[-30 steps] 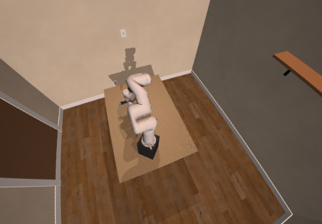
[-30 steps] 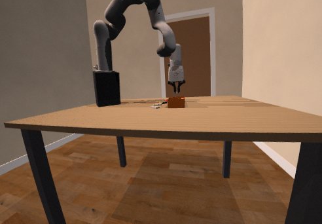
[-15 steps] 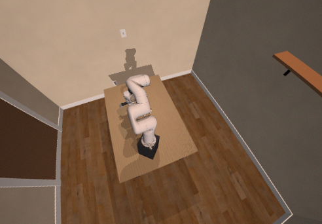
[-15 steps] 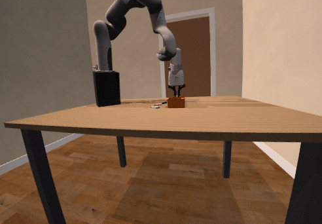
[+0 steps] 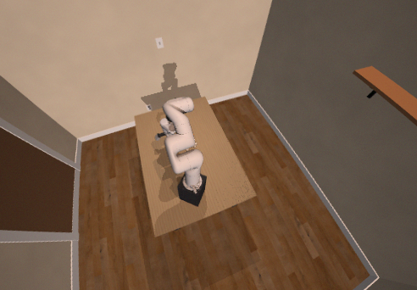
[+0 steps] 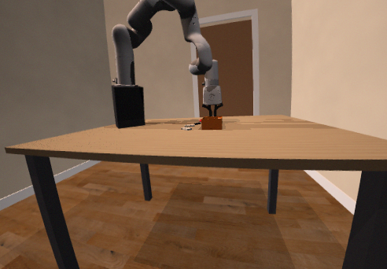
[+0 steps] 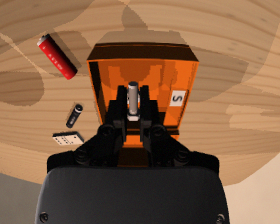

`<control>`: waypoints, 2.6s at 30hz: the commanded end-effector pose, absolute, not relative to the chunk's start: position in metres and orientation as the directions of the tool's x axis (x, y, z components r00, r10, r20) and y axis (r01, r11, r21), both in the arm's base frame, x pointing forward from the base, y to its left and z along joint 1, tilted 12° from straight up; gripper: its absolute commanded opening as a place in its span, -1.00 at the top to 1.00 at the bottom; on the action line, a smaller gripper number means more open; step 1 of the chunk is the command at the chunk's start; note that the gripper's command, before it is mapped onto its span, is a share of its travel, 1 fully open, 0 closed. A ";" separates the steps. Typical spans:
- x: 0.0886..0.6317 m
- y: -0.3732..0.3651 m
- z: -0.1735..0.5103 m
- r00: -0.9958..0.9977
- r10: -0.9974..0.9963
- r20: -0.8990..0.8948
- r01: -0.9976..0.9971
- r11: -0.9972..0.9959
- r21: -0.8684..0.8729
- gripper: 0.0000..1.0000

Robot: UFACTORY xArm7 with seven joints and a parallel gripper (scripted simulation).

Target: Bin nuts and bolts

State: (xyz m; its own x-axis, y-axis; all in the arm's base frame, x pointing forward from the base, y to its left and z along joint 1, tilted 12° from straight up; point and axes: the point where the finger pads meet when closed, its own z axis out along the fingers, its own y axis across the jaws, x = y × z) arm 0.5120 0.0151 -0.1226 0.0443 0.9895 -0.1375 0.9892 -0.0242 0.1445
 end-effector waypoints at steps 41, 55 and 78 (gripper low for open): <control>0.509 0.020 -0.094 0.044 0.990 -0.137 0.989 -0.024 0.148 0.42; 0.506 0.023 -0.071 0.044 0.990 -0.137 0.989 -0.024 0.148 -1.00; 0.495 0.034 0.003 0.044 0.990 -0.137 0.989 -0.023 0.148 -1.00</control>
State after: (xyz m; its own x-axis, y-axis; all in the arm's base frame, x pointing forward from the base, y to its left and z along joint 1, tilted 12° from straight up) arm 0.4961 0.0326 -0.0048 0.0441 0.9895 -0.1378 0.9888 -0.0235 0.1477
